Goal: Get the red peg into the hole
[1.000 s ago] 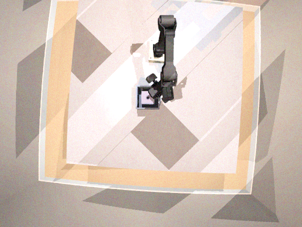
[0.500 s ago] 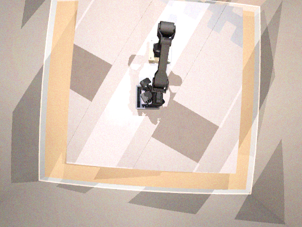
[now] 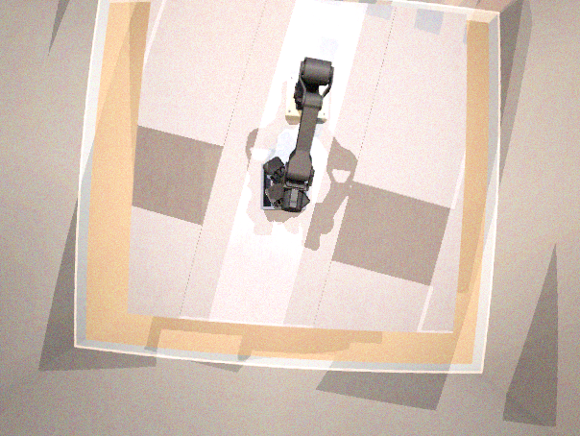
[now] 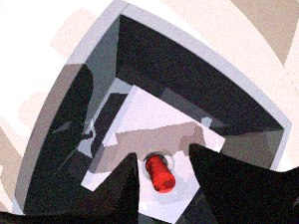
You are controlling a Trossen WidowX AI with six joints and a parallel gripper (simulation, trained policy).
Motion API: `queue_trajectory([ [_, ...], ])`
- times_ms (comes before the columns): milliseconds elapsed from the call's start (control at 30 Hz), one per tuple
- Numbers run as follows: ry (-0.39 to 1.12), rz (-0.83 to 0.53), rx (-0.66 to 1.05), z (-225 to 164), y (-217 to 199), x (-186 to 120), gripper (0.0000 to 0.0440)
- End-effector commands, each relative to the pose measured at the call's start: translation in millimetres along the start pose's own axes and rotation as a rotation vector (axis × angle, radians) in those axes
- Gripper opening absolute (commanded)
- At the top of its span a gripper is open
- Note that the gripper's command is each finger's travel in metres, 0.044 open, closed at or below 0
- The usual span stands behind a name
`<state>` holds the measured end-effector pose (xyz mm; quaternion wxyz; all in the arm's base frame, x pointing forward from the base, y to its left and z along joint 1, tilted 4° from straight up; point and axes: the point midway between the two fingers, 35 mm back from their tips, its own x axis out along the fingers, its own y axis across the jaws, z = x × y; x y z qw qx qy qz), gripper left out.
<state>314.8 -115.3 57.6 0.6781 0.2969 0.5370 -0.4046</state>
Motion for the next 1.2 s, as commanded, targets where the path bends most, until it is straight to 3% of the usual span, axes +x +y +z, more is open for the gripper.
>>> queue_trajectory([
  [0,-0.005,0.001,-0.012,9.9,4.4,5.3,0.0233],
  [300,-0.059,0.013,-0.025,42.7,14.0,5.0,0.044],
  [700,-0.196,0.059,0.007,91.3,21.1,-7.7,0.044],
  [1167,-0.197,0.059,0.007,91.7,21.2,-7.8,0.044],
])
